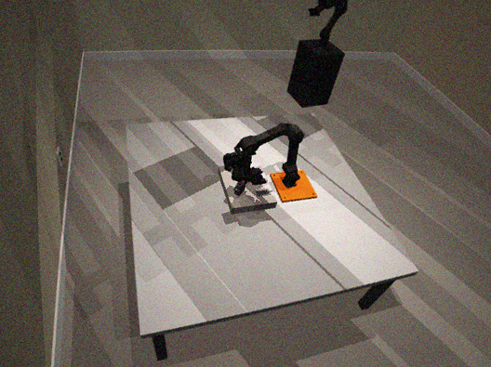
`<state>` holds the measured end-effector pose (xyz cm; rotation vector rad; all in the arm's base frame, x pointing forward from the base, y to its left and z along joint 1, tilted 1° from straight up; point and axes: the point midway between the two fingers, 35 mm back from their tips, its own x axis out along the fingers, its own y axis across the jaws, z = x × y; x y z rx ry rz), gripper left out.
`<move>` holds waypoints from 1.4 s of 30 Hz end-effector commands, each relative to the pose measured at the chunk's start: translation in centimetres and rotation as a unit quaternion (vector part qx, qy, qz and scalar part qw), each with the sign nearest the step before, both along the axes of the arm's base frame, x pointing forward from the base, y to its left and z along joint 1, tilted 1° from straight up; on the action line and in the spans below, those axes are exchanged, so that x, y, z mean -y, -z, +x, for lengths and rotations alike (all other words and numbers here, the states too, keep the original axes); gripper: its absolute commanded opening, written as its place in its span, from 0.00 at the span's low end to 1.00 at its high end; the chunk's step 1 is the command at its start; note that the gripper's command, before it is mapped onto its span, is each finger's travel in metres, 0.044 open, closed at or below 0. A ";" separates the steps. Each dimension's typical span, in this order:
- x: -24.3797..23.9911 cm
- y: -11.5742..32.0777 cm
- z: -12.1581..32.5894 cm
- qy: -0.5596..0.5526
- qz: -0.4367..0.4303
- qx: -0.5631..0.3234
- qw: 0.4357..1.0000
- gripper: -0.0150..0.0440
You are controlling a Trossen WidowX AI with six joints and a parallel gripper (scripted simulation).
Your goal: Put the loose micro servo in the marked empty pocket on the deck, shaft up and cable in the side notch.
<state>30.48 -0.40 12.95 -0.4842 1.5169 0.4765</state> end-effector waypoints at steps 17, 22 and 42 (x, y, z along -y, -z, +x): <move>0.0 -2.1 -2.0 -0.002 -0.002 0.012 1.000 0.25; -0.4 -2.1 -2.1 -0.002 -0.002 0.012 1.000 0.25; -3.4 -2.1 -1.7 0.121 0.002 0.013 0.993 0.25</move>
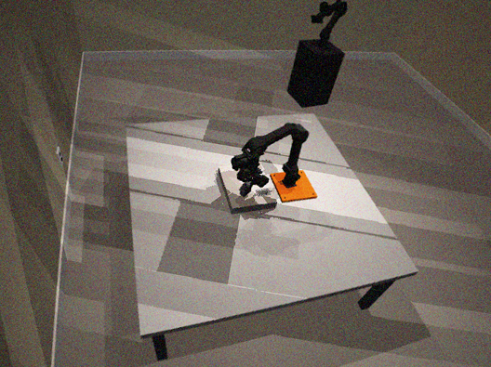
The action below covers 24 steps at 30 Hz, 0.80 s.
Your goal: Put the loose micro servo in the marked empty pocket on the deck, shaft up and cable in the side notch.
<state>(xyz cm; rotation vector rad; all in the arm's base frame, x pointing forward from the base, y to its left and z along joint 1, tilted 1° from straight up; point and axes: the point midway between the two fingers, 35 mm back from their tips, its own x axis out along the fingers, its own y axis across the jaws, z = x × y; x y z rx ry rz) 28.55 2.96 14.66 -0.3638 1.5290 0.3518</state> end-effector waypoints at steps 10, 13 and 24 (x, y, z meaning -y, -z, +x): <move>0.0 -0.4 0.2 0.208 0.004 0.007 0.978 0.25; 0.0 -0.4 0.2 0.256 0.005 0.008 0.967 0.25; -0.1 -0.3 -0.2 0.295 0.006 0.008 0.955 0.25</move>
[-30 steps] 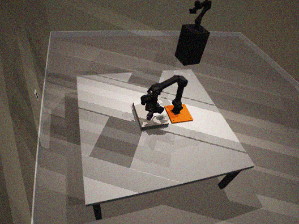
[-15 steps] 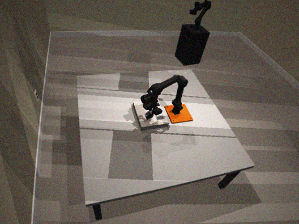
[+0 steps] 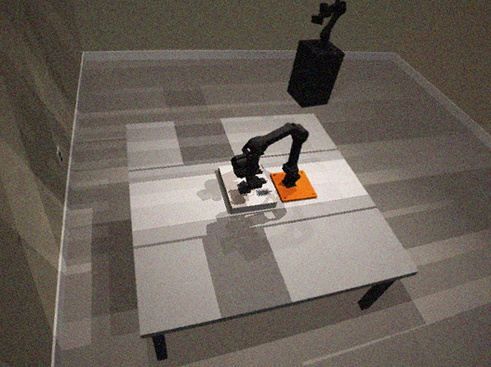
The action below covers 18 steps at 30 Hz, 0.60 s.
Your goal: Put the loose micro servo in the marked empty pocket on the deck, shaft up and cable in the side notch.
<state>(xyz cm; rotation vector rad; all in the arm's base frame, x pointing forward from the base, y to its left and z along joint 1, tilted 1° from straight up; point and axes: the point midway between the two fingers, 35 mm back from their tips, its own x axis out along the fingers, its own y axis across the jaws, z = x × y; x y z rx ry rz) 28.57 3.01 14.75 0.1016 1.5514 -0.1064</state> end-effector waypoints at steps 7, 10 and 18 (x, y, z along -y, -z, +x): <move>-0.5 -0.2 -3.0 0.005 0.000 0.003 1.000 0.25; -0.7 -0.1 -4.4 0.005 0.000 0.003 1.000 0.25; -1.2 0.0 -8.1 0.005 0.001 0.001 1.000 0.25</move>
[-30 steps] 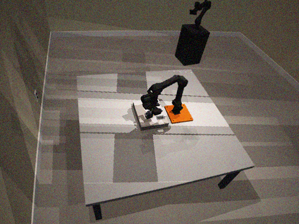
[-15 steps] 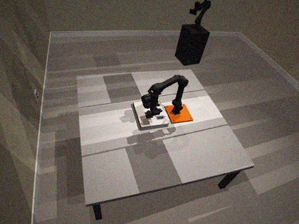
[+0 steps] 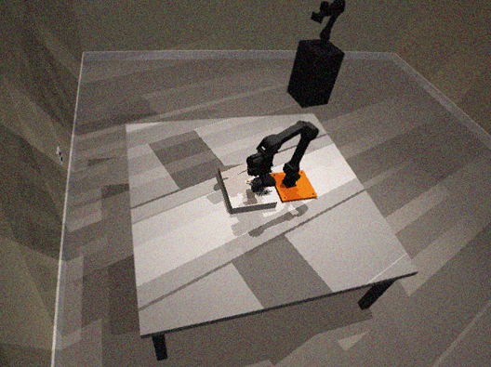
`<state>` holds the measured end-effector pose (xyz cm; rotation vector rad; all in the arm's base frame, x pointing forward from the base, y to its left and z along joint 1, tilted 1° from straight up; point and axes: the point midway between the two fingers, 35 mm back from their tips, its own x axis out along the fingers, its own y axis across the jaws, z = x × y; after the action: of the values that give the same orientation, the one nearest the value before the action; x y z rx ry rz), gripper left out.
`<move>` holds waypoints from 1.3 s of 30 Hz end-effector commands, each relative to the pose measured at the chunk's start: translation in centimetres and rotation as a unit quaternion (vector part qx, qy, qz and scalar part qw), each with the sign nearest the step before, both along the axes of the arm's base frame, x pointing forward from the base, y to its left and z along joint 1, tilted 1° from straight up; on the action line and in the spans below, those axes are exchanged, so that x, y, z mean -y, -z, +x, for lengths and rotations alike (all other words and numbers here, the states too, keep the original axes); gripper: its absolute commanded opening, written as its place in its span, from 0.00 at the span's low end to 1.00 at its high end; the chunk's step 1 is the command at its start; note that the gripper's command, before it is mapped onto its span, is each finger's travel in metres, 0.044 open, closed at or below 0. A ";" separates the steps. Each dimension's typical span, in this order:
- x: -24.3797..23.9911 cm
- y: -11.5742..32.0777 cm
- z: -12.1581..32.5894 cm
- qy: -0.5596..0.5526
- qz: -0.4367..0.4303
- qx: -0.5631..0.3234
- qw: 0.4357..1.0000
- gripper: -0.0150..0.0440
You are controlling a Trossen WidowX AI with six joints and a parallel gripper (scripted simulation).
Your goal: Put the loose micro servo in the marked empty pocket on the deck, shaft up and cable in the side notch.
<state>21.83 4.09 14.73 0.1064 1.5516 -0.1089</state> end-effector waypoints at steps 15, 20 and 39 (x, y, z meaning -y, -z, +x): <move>-0.5 0.9 -3.8 0.003 0.000 0.000 1.000 0.25; -0.5 1.7 -3.7 0.003 0.000 0.000 1.000 0.25; -0.5 2.5 -3.7 0.003 0.000 0.000 1.000 0.25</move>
<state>18.13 4.59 12.51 0.1071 1.5520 -0.1087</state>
